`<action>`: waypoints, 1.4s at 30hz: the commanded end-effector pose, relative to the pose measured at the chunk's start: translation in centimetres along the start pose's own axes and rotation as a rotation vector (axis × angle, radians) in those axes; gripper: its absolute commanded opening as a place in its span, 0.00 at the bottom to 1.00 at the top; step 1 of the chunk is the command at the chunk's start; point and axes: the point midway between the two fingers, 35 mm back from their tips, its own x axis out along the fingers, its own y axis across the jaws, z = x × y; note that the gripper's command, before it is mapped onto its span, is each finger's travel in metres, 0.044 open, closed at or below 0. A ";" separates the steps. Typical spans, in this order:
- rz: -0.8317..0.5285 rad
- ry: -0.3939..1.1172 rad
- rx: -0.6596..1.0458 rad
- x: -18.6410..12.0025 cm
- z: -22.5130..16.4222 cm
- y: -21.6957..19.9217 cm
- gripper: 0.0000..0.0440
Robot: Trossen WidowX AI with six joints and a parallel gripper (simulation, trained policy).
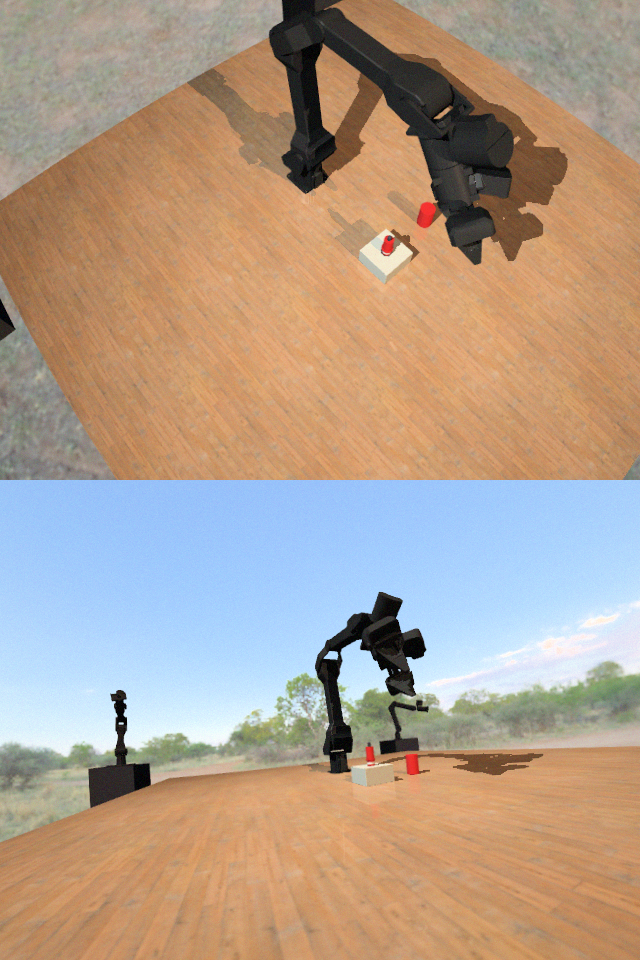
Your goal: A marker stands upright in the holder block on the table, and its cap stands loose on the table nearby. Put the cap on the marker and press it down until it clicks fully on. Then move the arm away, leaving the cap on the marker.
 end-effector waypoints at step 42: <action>0.372 0.255 0.015 1.7 -1.6 9.6 0.76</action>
